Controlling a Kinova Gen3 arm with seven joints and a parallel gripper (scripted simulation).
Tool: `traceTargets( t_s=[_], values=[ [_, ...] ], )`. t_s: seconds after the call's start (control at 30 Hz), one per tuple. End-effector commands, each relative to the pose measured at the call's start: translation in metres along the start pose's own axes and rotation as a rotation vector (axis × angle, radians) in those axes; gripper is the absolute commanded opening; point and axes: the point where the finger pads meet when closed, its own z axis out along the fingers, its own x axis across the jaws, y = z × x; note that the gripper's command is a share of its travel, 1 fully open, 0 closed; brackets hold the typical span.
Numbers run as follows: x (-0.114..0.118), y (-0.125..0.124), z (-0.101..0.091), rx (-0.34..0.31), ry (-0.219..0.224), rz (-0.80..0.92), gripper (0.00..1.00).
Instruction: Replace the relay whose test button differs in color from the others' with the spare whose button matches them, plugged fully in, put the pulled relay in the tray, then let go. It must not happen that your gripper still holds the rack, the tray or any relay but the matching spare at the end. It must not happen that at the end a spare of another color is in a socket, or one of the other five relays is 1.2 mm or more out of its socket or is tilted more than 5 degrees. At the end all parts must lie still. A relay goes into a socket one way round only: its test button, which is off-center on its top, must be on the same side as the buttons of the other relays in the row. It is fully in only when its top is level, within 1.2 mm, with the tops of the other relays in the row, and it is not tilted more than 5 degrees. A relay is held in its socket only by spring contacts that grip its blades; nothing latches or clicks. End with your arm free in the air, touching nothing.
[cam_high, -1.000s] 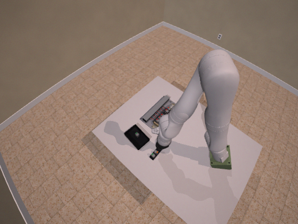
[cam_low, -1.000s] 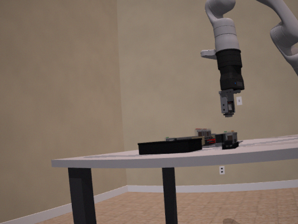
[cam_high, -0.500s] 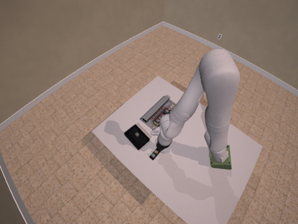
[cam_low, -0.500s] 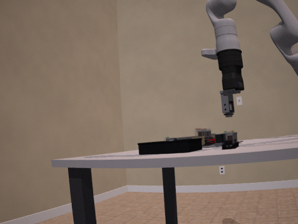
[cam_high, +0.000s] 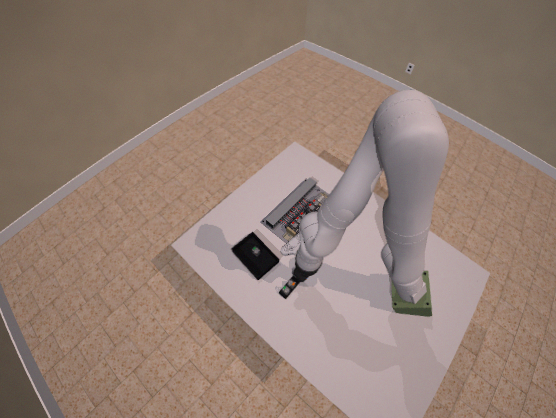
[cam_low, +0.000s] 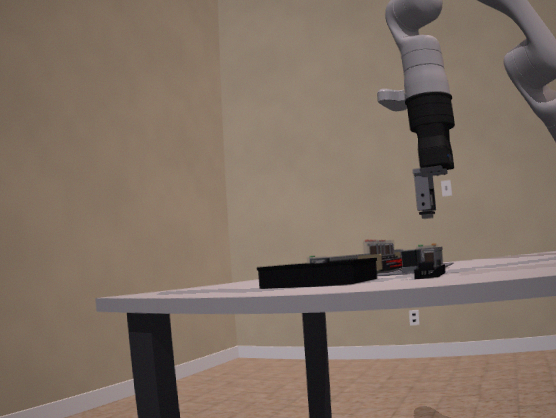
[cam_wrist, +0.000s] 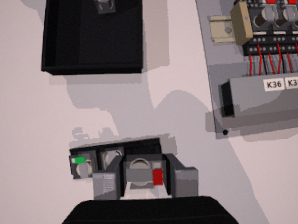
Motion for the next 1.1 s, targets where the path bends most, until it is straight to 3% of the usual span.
traceTargets(
  t_s=[0.0,0.47,1.07],
  values=[
    [-0.0006,0.0000,-0.0003,0.000,-0.002,-0.013,0.00],
    [-0.0020,0.0010,-0.0004,-0.005,-0.007,-0.097,0.00],
    [0.0006,-0.0008,-0.0002,0.000,-0.001,-0.333,0.00]
  ],
)
